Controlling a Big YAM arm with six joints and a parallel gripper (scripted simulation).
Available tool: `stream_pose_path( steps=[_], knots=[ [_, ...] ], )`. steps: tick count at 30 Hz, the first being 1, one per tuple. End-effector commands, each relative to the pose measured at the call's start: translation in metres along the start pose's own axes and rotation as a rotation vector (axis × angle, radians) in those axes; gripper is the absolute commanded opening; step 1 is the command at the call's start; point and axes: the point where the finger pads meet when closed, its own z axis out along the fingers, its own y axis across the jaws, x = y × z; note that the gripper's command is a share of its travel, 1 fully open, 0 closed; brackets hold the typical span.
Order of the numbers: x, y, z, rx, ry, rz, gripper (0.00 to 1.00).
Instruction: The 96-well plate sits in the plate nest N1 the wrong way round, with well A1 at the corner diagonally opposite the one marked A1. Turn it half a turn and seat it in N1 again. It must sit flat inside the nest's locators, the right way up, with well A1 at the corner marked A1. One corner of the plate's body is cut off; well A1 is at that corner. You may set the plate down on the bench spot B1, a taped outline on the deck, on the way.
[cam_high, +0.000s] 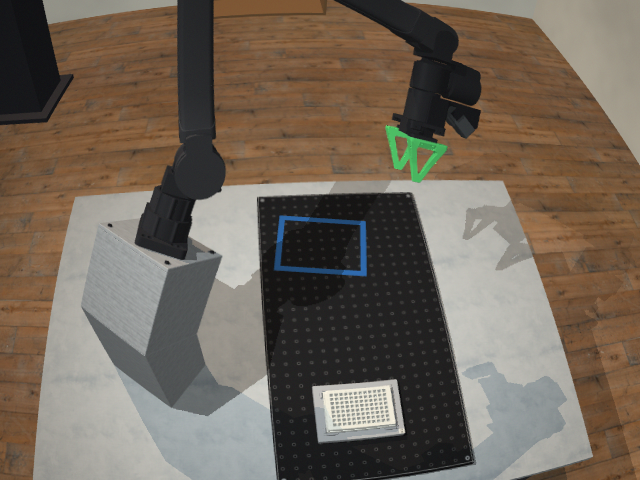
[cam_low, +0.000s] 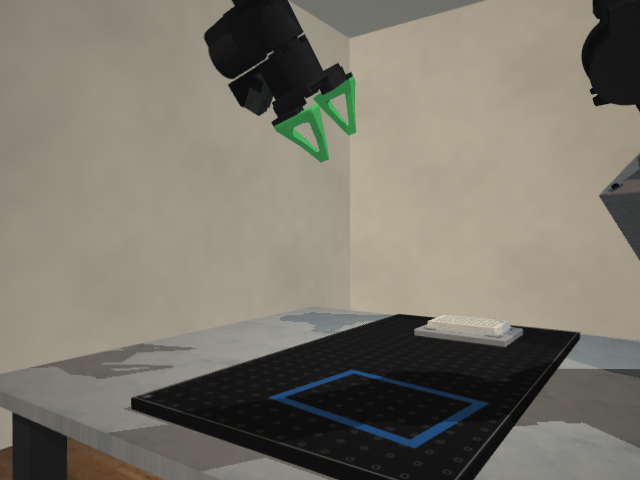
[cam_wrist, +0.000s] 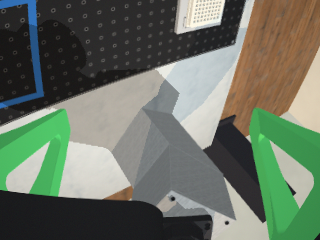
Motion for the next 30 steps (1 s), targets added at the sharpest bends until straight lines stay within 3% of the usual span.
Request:
stream_pose_path(
  steps=[1, 4, 5, 6, 11, 12, 15, 19, 21, 26, 28, 30],
  knots=[
    [0.006, -0.013, -0.004, 0.001, -0.035, -0.045, 1.0],
    [0.017, -0.021, 0.001, 0.002, -0.034, -0.045, 1.0],
    [0.016, -0.023, 0.006, -0.031, -0.029, -0.044, 1.0],
    [0.013, -0.024, 0.022, -0.047, 0.007, -0.043, 1.0],
    [0.007, -0.028, 0.045, -0.049, 0.007, -0.053, 1.0],
    [0.005, -0.034, 0.049, -0.08, 0.009, -0.04, 1.0],
    [-0.003, -0.035, 0.048, -0.096, -0.008, -0.04, 1.0],
    [-0.004, -0.038, 0.072, -0.097, 0.01, -0.045, 1.0],
    [-0.007, -0.043, 0.081, -0.148, 0.007, -0.035, 1.0],
    [-0.014, -0.045, 0.104, -0.149, 0.008, -0.048, 1.0],
    [-0.017, -0.053, 0.113, -0.198, -0.001, -0.03, 1.0],
    [-0.018, -0.055, 0.118, -0.198, -0.001, -0.03, 1.0]
  ],
)
